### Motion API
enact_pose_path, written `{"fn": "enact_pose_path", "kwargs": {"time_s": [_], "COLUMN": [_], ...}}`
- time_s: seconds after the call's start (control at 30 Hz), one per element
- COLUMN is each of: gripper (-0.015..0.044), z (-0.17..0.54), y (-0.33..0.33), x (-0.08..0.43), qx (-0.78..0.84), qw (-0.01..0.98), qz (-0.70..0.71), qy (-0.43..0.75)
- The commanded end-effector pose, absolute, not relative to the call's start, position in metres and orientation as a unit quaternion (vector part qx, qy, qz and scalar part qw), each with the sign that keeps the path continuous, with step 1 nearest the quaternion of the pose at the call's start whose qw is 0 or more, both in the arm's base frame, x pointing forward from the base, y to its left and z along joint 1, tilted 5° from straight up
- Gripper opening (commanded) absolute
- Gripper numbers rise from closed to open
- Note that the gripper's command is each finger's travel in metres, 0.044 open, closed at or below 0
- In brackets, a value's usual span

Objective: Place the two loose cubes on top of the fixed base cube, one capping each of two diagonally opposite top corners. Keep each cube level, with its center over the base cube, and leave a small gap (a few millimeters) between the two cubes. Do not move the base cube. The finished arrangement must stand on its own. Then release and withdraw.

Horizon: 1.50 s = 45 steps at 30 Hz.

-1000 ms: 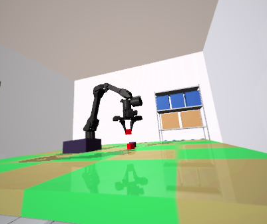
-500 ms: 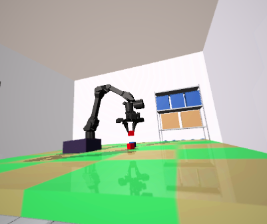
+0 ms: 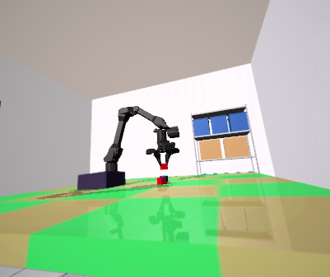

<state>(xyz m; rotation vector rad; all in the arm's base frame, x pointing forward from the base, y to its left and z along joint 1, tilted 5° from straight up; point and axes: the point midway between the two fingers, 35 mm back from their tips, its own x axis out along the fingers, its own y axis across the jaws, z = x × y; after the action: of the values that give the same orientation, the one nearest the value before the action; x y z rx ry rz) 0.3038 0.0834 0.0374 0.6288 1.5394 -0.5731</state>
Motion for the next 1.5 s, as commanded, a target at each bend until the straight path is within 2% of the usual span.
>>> {"fn": "enact_pose_path", "kwargs": {"time_s": [0.0,1.47], "gripper": [0.0105,0.0105], "z": [0.035,0.006], "y": [0.095,0.101], "x": [0.3,0.297], "qx": [0.274,0.274], "qw": [0.637,0.637], "qz": [-0.246,-0.245], "qy": [0.677,0.678]}}
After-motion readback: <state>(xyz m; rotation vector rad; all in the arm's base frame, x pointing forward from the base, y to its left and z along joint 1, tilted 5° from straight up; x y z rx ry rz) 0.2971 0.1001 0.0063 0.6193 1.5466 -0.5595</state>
